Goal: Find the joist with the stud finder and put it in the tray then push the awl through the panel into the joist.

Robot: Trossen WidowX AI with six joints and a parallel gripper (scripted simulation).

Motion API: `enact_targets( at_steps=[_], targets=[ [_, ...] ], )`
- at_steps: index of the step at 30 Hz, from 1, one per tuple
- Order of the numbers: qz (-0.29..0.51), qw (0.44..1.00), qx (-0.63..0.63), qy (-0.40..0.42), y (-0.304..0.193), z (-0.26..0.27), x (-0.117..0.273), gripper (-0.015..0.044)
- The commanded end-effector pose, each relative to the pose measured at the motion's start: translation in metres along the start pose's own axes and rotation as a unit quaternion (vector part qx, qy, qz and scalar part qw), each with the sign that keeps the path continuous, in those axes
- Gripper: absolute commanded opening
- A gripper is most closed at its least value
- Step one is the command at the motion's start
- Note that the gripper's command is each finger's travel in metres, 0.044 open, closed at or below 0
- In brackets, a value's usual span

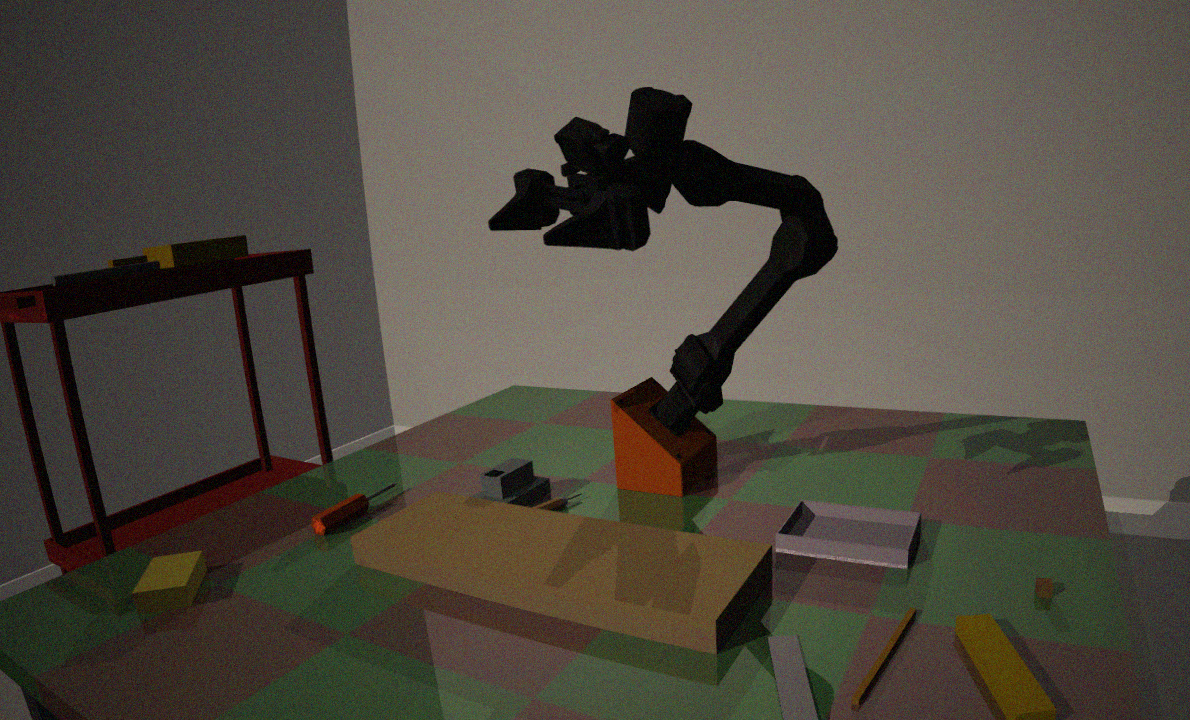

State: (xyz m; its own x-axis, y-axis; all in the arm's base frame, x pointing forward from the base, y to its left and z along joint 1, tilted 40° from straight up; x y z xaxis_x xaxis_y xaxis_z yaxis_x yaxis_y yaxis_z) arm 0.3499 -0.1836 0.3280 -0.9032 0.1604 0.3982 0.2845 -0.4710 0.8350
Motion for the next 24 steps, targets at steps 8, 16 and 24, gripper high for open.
enact_targets(
  at_steps=[8, 16, 24],
  targets=[
    [0.191, 0.978, 0.064, -0.061, -0.105, -0.118, -0.046, 0.0440],
    [0.337, 0.937, 0.087, -0.010, -0.206, -0.188, -0.046, 0.0440],
    [0.443, 0.887, 0.065, 0.111, -0.318, -0.227, -0.012, 0.0440]
  ],
)
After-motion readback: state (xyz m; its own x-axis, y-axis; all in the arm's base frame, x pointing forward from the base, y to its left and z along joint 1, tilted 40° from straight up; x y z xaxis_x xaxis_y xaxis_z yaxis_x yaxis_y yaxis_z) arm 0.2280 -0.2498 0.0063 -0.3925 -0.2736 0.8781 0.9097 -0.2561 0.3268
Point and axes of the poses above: the point midway between the two fingers, 35 mm back from their tips, its own x axis back along the fingers, its own z axis across the jaws, y = z × x, the point moved 6 cm from there along x, back along the fingers, and after that the axes turned 6 degrees about x, right-handed, at the moved point
